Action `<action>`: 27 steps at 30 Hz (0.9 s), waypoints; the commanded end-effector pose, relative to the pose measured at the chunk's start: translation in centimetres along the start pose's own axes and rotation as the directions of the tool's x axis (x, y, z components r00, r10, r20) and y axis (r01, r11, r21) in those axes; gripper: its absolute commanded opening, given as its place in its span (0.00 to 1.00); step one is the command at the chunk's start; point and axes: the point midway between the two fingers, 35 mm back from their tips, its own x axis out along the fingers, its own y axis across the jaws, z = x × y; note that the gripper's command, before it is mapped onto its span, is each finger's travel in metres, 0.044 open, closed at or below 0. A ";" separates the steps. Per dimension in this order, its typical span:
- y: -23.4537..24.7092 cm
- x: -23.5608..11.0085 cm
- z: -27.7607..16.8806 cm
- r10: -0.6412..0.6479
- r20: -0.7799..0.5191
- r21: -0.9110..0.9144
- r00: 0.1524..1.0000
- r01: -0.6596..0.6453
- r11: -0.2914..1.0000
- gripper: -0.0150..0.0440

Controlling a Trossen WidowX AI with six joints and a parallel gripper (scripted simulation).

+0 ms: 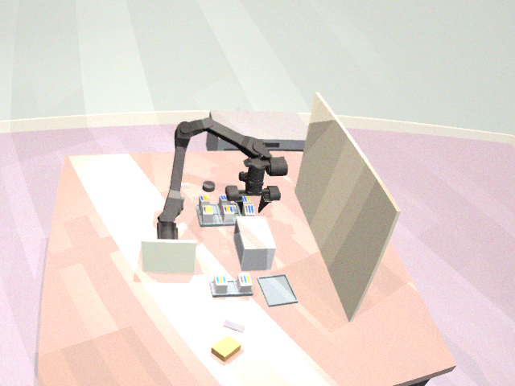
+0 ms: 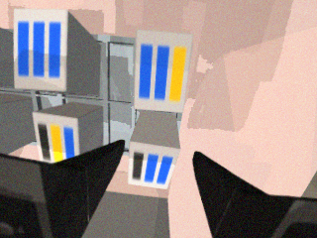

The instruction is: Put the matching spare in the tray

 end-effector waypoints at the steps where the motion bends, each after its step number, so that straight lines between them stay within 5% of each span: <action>1: 0.3 0.8 -0.1 0.008 0.002 0.006 1.000 -0.008 1.000 0.76; 27: 0.5 2.2 -0.1 0.008 0.005 0.006 1.000 -0.008 1.000 0.76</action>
